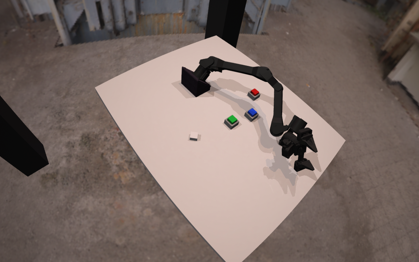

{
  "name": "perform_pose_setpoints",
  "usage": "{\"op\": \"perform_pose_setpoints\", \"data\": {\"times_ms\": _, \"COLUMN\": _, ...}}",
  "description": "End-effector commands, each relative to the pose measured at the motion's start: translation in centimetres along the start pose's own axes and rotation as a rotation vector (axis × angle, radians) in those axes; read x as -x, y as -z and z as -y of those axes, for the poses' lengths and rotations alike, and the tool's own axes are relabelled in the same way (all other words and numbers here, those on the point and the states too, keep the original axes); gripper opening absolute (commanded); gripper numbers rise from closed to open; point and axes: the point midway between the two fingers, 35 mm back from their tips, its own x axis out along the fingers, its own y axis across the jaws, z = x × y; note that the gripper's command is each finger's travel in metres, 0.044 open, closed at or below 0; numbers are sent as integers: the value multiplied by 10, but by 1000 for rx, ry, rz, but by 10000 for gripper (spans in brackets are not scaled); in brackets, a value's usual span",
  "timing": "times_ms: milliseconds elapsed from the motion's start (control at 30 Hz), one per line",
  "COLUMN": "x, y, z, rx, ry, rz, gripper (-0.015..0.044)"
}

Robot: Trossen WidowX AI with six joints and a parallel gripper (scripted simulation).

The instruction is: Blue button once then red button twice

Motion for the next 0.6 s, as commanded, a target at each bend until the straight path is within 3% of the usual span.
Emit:
{"op": "perform_pose_setpoints", "data": {"times_ms": 0, "x": -1, "y": 0, "z": 0, "rx": 24, "ry": 10, "rz": 0, "gripper": 400}}
{"op": "perform_pose_setpoints", "data": {"times_ms": 200, "x": -10, "y": -21, "z": 8, "rx": 739, "ry": 387, "rz": -52, "gripper": 400}}
{"op": "perform_pose_setpoints", "data": {"times_ms": 367, "x": 19, "y": -57, "z": 3, "rx": 1267, "ry": 795, "rz": -256, "gripper": 400}}
{"op": "perform_pose_setpoints", "data": {"times_ms": 467, "x": 50, "y": -76, "z": -8, "rx": 1463, "ry": 1012, "rz": -439, "gripper": 400}}
{"op": "perform_pose_setpoints", "data": {"times_ms": 567, "x": 60, "y": -81, "z": -12, "rx": 1505, "ry": 1071, "rz": -499, "gripper": 400}}
